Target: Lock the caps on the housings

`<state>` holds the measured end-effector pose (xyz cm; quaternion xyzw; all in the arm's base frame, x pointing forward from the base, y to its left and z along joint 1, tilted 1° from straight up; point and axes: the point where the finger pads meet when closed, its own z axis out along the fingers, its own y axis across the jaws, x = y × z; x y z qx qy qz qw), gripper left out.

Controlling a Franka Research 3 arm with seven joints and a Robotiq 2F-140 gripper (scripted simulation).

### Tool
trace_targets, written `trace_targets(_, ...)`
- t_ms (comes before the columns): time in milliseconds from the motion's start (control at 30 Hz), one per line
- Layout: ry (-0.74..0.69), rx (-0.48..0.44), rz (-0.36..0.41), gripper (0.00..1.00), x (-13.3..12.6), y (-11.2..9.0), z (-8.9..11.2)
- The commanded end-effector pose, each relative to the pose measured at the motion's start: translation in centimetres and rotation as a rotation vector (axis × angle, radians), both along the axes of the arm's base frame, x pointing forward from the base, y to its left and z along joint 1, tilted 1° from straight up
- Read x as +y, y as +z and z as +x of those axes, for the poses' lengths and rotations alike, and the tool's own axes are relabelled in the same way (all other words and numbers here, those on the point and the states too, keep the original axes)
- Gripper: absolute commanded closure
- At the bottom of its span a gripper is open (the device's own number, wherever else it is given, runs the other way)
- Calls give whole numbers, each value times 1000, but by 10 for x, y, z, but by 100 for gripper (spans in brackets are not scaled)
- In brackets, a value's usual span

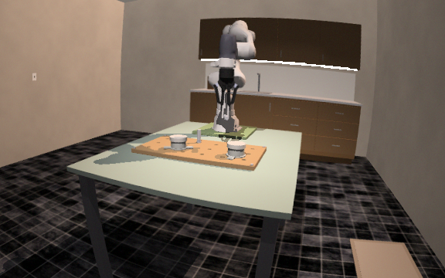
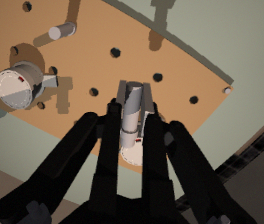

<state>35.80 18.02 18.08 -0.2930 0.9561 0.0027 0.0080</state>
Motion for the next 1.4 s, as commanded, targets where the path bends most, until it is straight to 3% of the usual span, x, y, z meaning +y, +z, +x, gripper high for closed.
trace_targets(0, 8, 5, -1, 90, 0, 5, -2)
trace_targets(1367, 8, 5, -1, 90, 1, 11, 0)
